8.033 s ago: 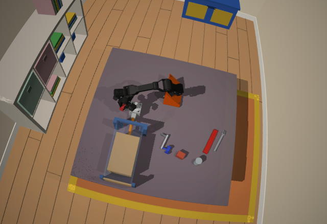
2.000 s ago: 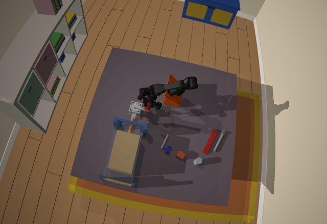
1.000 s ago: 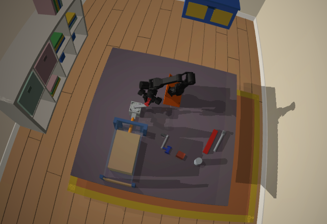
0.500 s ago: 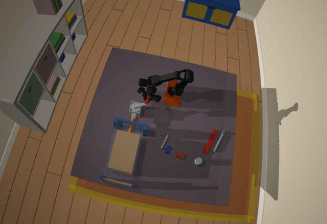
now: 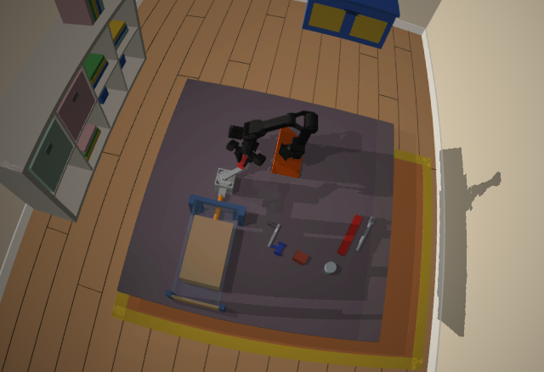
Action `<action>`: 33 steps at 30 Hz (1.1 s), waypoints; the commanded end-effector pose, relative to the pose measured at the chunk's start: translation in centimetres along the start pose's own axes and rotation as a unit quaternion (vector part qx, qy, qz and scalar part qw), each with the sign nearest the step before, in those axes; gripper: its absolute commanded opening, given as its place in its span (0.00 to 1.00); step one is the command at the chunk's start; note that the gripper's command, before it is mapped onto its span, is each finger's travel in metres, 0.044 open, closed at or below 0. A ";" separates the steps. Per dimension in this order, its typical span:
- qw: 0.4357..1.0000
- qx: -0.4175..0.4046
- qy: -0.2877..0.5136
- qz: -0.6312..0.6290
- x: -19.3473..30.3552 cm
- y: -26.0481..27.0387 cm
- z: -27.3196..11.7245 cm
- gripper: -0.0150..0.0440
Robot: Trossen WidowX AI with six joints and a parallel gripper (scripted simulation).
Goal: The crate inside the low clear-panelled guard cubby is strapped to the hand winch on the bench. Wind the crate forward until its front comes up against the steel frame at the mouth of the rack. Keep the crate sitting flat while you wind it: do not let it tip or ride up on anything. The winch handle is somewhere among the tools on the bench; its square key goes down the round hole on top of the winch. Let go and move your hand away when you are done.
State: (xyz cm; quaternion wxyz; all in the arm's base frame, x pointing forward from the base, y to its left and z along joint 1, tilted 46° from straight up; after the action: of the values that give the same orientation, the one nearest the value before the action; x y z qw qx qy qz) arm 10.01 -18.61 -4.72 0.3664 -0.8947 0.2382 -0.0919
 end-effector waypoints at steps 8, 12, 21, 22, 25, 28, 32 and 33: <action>1.000 -0.020 -0.008 -0.003 -0.1 2.1 -0.4 0.25; 1.000 -0.020 -0.008 -0.004 0.0 2.7 -0.4 0.25; 1.000 -0.020 -0.008 -0.004 0.1 4.0 -0.5 0.25; 1.000 -0.020 -0.008 -0.004 0.1 4.1 -0.5 0.25; 1.000 -0.021 -0.008 -0.004 0.2 4.5 -0.6 0.25; 1.000 -0.021 -0.008 -0.004 0.3 4.9 -0.6 0.25; 1.000 -0.021 -0.007 -0.004 0.5 5.4 -0.6 0.25; 1.000 -0.021 -0.007 -0.004 0.6 5.5 -0.6 0.25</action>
State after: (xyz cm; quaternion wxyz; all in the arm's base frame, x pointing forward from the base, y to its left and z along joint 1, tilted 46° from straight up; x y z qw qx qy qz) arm 8.25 -21.80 -7.50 0.3630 -0.8959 0.2422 -0.0828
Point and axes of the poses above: the point midway between the two fingers, 35 mm back from their tips, its own z axis out along the fingers, its own y axis across the jaws, x = y × z, the point moved 9 cm from there along -z, back along the fingers, and after that the axes turned 10 degrees about z, right-handed, at the moved point
